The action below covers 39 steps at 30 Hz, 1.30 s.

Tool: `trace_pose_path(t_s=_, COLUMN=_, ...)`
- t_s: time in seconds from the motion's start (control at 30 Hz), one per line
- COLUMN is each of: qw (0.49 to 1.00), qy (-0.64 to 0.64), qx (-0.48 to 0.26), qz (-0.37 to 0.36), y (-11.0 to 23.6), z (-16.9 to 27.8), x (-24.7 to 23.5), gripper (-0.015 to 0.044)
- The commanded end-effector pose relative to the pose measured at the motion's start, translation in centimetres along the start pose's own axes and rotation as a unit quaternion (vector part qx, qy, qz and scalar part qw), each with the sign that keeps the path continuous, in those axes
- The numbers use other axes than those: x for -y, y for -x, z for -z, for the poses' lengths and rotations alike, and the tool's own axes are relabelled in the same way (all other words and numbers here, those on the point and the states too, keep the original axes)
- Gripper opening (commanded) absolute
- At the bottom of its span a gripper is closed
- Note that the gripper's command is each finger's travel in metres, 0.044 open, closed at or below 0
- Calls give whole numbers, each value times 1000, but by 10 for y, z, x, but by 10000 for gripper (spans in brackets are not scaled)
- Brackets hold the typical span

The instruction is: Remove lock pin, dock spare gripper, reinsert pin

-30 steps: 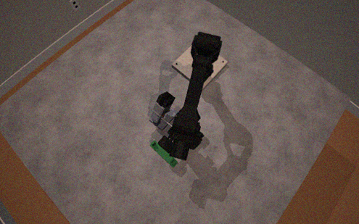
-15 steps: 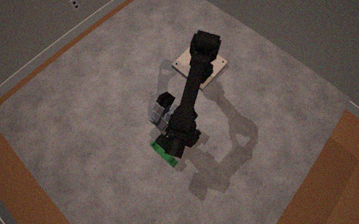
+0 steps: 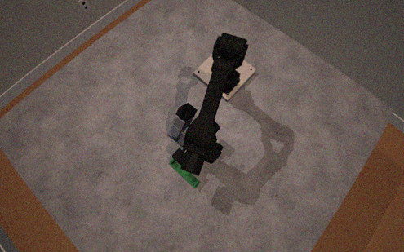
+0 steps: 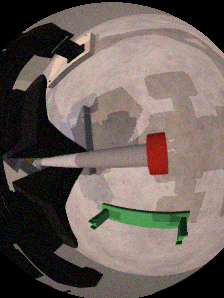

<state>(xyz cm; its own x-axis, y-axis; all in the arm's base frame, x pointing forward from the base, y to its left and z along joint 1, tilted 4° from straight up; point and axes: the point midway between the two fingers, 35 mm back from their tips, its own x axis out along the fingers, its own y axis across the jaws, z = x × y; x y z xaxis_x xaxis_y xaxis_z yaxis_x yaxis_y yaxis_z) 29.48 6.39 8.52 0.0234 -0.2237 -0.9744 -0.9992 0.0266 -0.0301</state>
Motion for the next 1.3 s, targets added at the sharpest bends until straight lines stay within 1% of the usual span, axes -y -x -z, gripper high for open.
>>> trace_pose_path(t_s=0.0, qw=1000, qy=1, qx=4, qz=2, y=1, z=3, x=0, gripper=0)
trace_pose_path(t_s=0.93, qw=1000, qy=4, qx=4, qz=-9, y=-5, z=25, x=0, gripper=0)
trace_pose_path(t_s=1.17, qw=1000, qy=3, qx=0, qz=-12, y=-7, z=24, x=0, gripper=184)
trace_pose_path(t_s=1.2, qw=1000, qy=3, qx=0, qz=-12, y=-7, z=24, x=0, gripper=200)
trace_pose_path(t_s=1.27, qw=1000, qy=3, qx=0, qz=-12, y=-7, z=24, x=0, gripper=200)
